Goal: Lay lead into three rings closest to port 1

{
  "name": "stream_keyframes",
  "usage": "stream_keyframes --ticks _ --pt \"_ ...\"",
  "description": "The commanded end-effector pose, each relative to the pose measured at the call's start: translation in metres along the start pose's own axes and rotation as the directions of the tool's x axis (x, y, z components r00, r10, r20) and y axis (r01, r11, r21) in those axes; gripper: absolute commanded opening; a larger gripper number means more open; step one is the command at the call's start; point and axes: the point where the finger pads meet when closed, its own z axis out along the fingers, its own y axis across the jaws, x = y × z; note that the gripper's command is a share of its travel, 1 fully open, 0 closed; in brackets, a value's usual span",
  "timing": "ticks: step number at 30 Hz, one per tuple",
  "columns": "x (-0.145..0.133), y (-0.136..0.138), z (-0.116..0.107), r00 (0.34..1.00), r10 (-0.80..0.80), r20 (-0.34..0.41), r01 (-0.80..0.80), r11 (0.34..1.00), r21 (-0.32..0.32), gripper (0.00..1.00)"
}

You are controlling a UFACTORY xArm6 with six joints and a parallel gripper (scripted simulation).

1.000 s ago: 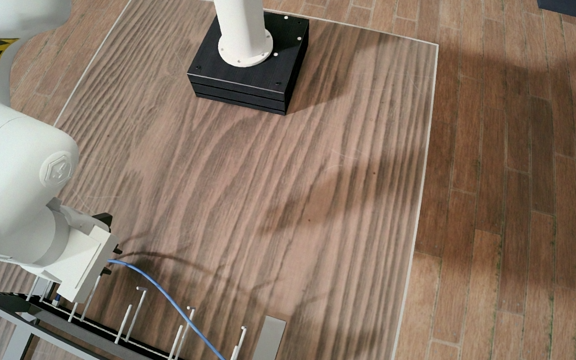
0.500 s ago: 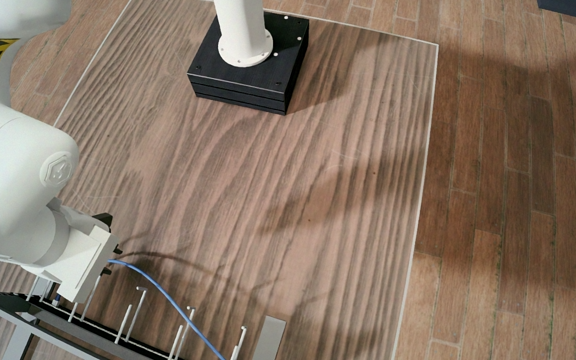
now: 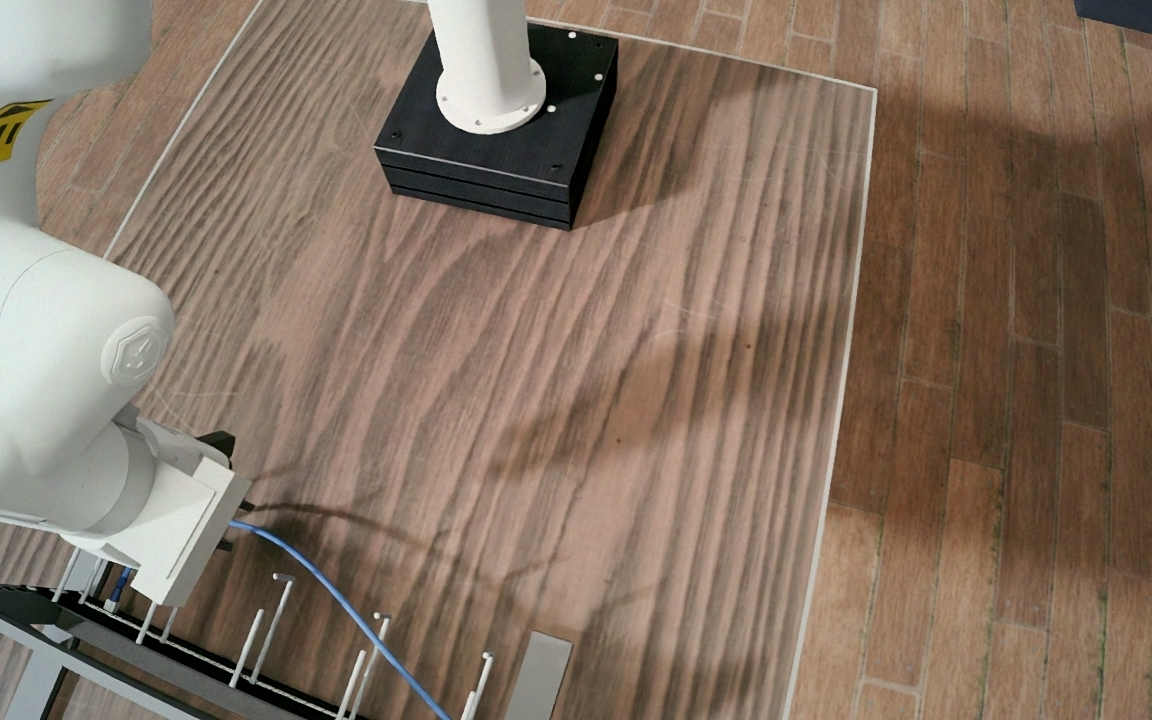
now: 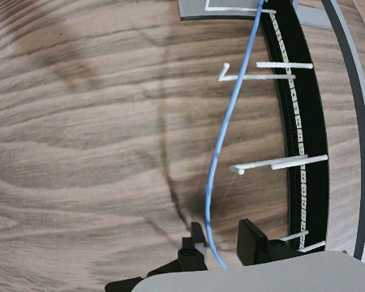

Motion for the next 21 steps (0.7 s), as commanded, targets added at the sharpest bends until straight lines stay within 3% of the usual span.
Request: stream_keyframes --ticks 1,21 --pt "0.000 0.002 0.004 1.000 0.000 0.000 0.000 1.000 -0.007 0.33" --pt "0.000 0.003 0.059 1.000 0.000 0.000 0.000 1.000 -0.007 0.33"
